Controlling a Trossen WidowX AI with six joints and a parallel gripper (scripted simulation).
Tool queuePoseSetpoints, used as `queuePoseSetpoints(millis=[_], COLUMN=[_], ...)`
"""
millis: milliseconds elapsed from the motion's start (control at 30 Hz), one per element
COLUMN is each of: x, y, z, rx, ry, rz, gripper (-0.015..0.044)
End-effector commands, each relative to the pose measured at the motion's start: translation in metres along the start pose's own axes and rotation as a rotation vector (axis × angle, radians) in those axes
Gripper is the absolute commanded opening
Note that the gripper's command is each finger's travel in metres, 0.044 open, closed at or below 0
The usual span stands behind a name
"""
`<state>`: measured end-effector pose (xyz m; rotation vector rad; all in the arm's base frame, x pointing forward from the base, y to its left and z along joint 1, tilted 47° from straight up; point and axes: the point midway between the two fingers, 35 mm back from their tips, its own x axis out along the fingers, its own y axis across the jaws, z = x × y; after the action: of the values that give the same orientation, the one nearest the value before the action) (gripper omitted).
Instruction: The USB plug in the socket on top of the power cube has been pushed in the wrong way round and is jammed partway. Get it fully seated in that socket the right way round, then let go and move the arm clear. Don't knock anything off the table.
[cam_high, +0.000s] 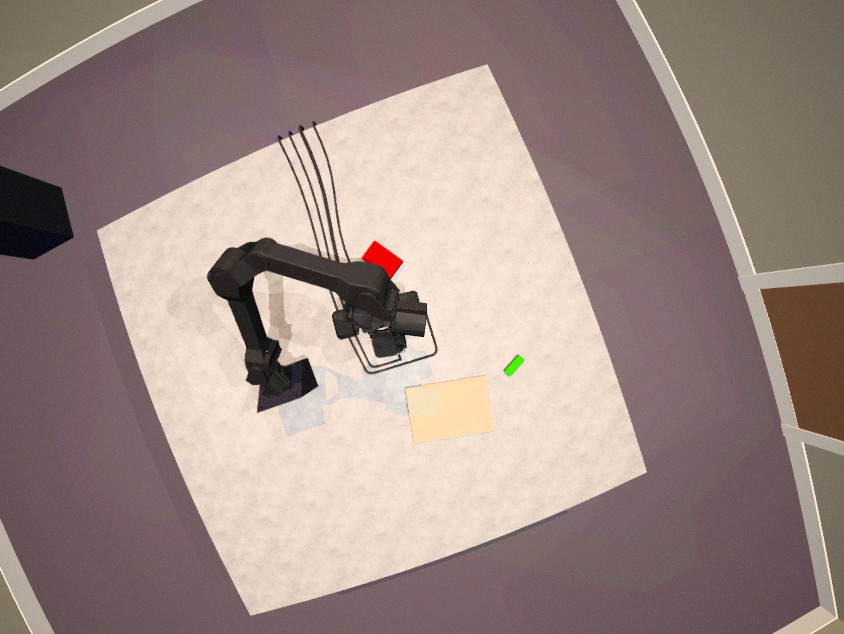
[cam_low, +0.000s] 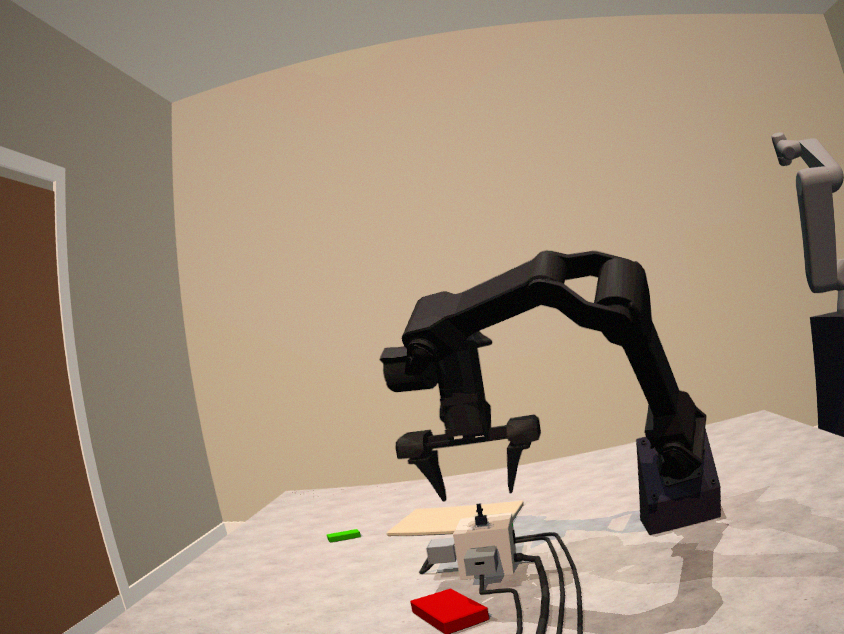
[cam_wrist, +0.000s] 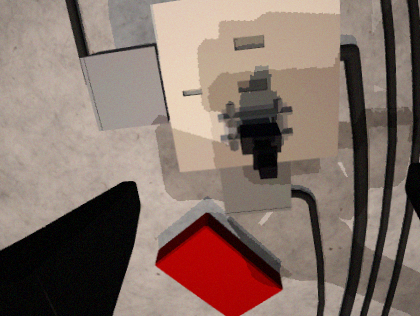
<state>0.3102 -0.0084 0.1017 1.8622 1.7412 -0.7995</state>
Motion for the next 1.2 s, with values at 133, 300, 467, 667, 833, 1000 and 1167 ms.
queuePoseSetpoints(millis=[133,300,467,667,833,1000,1167], x=[0.007,0.012,0.017,0.016,0.016,0.016,0.016], y=[0.0,0.0,0.0,0.0,0.0,0.0,0.0], z=[-0.001,-0.001,-0.001,0.0,0.0,0.0,0.0], rx=[0.0,0.0,0.0,-0.001,-0.001,-0.001,-0.001], ry=[0.001,0.001,0.001,-0.001,-0.001,-0.001,-0.001], rz=[0.007,0.007,0.007,0.0,0.0,0.0,0.0], gripper=[0.044,0.044,0.044,0.0335,0.0204,0.0072,0.0])
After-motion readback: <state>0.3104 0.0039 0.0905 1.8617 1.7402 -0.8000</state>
